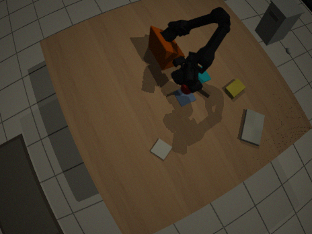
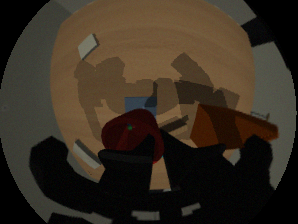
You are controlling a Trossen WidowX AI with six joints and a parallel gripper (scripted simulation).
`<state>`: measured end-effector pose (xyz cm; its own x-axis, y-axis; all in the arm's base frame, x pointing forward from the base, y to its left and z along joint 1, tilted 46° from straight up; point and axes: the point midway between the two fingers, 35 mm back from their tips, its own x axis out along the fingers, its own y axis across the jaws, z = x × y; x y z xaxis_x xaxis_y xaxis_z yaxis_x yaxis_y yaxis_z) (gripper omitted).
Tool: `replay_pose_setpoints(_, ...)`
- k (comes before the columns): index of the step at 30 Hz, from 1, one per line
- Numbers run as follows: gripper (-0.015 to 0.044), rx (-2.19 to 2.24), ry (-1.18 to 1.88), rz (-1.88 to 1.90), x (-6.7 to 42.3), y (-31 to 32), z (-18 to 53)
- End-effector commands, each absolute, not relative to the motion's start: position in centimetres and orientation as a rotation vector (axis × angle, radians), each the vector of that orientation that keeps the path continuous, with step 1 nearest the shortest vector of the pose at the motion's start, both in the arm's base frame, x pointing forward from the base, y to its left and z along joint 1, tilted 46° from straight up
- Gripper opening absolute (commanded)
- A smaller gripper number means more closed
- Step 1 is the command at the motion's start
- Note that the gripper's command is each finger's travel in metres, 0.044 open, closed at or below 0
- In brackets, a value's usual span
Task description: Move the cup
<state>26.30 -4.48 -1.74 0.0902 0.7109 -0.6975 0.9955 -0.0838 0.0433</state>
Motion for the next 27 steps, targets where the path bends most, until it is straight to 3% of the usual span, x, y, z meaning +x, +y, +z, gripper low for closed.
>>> replay_pose_setpoints(1,0.0000,1.852,1.672,-0.711,26.2,-4.3,-1.6)
replay_pose_setpoints(27,0.0000,1.850,1.671,-0.712,24.6,-1.5,1.4)
